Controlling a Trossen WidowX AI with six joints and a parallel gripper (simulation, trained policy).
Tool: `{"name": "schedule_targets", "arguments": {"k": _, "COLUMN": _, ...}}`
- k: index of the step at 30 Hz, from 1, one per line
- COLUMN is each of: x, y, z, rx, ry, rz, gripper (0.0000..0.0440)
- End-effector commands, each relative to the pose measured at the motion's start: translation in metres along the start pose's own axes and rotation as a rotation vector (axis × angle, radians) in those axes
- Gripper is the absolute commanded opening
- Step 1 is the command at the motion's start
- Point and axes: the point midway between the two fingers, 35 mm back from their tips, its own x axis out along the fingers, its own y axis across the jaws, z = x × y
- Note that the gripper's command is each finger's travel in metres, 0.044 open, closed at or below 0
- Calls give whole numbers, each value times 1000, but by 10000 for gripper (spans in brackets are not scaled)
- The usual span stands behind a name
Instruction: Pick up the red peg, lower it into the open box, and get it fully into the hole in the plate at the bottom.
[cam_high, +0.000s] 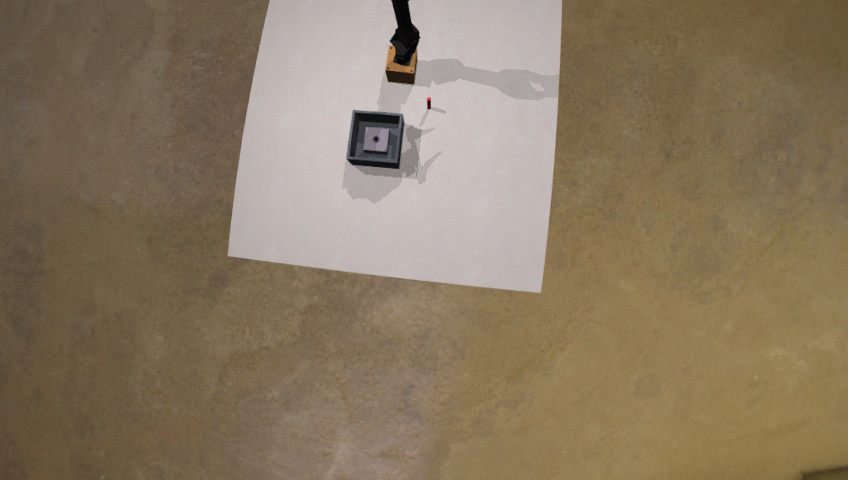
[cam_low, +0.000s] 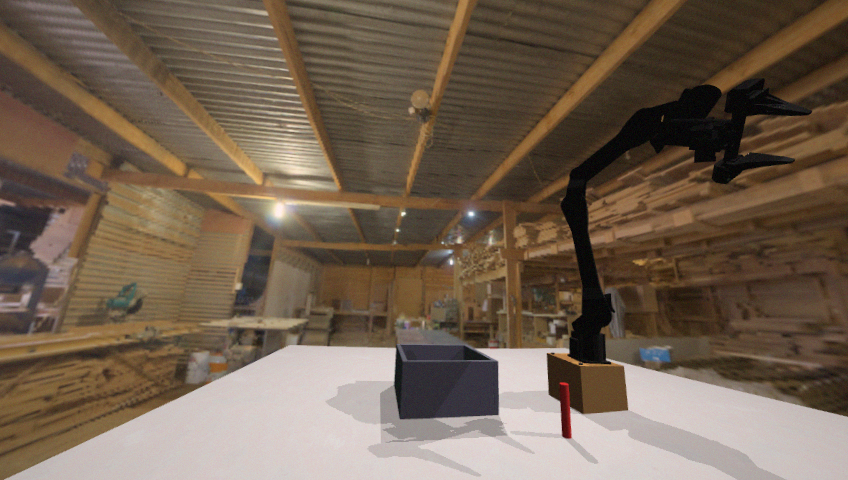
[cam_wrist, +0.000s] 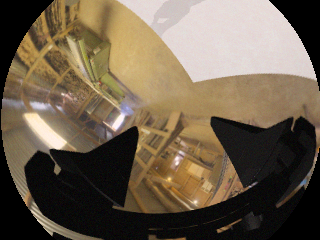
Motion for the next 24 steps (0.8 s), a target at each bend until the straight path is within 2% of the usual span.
{"name": "schedule_targets", "arguments": {"k": 1, "x": 0, "y": 4, "z": 1, "rx": 13, "ry": 1, "rz": 12, "gripper": 418}}
{"name": "schedule_targets", "arguments": {"k": 3, "x": 2, "y": 14, "z": 5, "rx": 35, "ry": -1, "rz": 34, "gripper": 440}}
{"name": "schedule_targets", "arguments": {"k": 11, "x": 19, "y": 45, "z": 51, "rx": 81, "ry": -115, "rz": 66, "gripper": 440}}
{"name": "schedule_targets", "arguments": {"k": 24, "x": 44, "y": 75, "z": 179, "rx": 93, "ry": -434, "rz": 23, "gripper": 440}}
